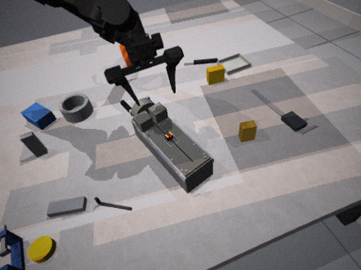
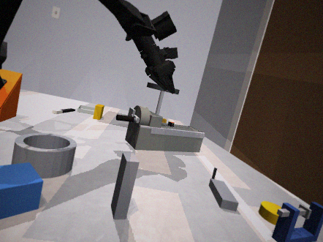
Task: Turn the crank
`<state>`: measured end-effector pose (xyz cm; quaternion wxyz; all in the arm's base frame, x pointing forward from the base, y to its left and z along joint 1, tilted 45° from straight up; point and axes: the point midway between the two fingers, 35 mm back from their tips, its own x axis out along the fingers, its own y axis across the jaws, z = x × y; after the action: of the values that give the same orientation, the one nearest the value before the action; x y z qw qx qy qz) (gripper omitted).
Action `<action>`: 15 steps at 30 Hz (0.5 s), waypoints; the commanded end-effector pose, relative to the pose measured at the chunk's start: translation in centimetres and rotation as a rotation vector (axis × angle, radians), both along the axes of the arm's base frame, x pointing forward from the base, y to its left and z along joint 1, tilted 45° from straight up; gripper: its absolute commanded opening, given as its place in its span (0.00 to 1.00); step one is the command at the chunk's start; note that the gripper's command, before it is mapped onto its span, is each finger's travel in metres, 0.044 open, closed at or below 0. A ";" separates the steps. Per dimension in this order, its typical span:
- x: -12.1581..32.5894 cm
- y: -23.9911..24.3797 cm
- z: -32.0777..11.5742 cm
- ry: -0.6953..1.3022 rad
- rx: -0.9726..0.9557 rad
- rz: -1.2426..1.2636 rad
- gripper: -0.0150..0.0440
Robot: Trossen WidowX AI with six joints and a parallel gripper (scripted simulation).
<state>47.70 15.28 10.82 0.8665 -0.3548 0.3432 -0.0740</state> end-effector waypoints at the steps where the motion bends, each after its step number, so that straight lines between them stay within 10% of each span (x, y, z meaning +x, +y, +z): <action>1: 0.4 -1.6 -1.3 0.000 -0.006 -0.012 1.00; 15: 0.7 -3.9 -3.6 -0.002 -0.008 -0.011 1.00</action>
<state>48.39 11.28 7.34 0.8655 -0.3543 0.3437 -0.0852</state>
